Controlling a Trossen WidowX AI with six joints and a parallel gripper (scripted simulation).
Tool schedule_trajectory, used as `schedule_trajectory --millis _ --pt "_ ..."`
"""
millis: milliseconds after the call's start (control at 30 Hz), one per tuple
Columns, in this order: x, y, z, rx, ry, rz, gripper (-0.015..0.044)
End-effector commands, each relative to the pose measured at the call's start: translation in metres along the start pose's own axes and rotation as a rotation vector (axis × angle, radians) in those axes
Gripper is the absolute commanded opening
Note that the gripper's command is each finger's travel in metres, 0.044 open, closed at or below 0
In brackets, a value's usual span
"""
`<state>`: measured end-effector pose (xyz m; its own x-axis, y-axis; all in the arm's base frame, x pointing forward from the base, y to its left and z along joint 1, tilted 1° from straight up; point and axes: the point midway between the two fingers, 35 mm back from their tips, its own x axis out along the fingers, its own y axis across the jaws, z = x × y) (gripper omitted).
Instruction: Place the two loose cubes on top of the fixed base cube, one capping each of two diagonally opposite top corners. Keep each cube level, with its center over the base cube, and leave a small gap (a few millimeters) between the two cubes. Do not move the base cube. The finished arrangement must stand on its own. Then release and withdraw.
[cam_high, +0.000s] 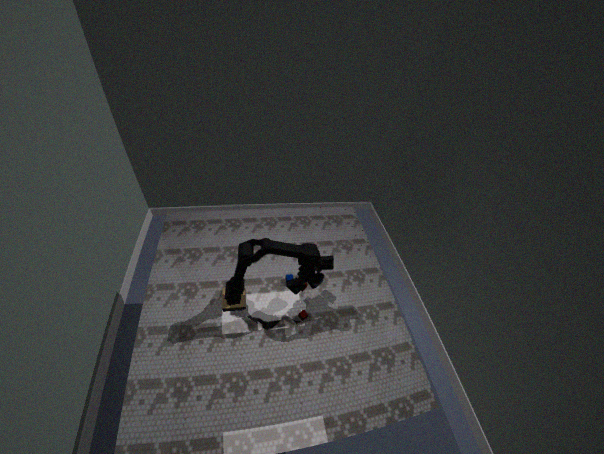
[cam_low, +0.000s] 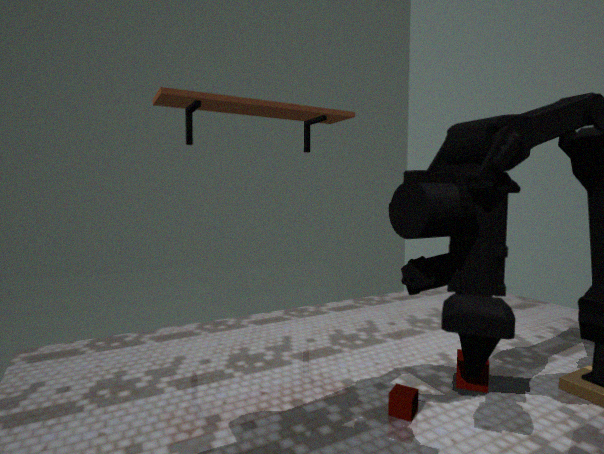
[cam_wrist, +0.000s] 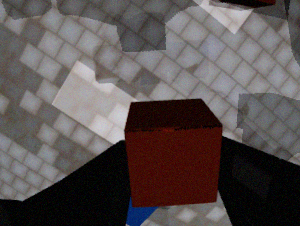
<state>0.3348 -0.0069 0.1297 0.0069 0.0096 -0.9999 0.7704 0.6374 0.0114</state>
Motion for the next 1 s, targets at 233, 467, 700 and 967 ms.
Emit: schedule_trajectory --millis 233,467,700,967 --pt "-0.011 0.005 -0.01 -0.156 -0.001 0.007 0.0105" --pt "-0.003 0.016 -0.027 -0.459 -0.001 0.008 0.0105" --pt "0.004 0.026 -0.045 -0.762 -0.001 0.01 0.0105" --pt "0.013 0.035 -0.066 -1.107 -0.002 0.012 0.0105"
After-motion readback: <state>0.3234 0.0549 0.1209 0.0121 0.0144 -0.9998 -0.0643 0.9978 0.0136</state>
